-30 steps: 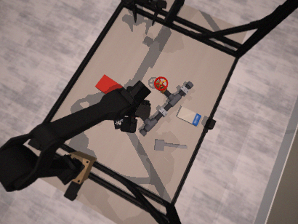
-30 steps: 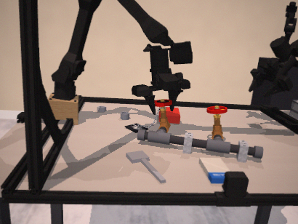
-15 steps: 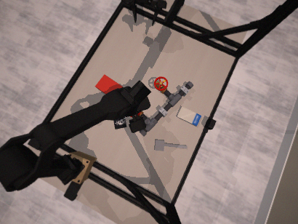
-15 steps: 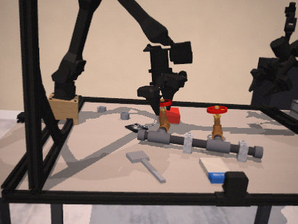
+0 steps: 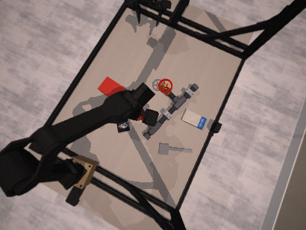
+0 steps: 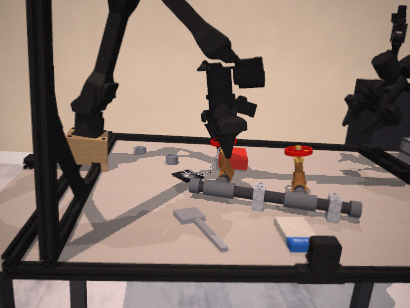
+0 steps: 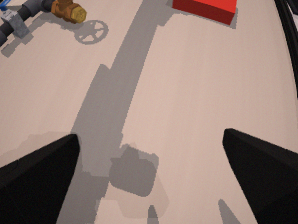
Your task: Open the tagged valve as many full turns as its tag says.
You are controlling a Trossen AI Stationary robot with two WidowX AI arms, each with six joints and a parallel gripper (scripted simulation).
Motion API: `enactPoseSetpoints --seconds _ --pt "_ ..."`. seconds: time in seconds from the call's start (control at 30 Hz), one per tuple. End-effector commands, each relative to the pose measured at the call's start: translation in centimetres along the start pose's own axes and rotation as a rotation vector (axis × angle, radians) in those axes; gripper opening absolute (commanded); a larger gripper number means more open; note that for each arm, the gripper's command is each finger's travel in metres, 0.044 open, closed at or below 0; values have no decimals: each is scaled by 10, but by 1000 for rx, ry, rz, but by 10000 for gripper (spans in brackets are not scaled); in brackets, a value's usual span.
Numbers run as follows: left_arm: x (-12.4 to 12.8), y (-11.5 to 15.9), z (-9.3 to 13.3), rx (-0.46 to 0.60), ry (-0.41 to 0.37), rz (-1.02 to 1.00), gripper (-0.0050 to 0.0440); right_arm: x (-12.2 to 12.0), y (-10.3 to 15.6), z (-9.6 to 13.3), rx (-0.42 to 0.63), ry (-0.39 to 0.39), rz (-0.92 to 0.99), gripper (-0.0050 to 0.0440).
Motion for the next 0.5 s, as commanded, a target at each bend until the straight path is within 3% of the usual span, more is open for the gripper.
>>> enactPoseSetpoints --seconds 0.0,0.07,0.23,0.47 --pt "0 0 0 -2 0 220 0 0 0 0 0 0 0 400" --pt "0 0 0 -2 0 330 0 0 0 0 0 0 0 400" --pt "0 0 0 -2 0 344 0 0 0 0 0 0 0 400" --pt "0 0 0 -1 0 316 168 0 0 0 0 0 0 400"
Point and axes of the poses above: on each arm, the point midway between the two fingers, 35 mm back from their tips, its own z axis back along the fingers, its own x axis across the jaws, y = z × x, the point moved 2 cm from there along z, back along the fingers, and after that the axes turned 15 degrees about z, right-handed, at the moved point
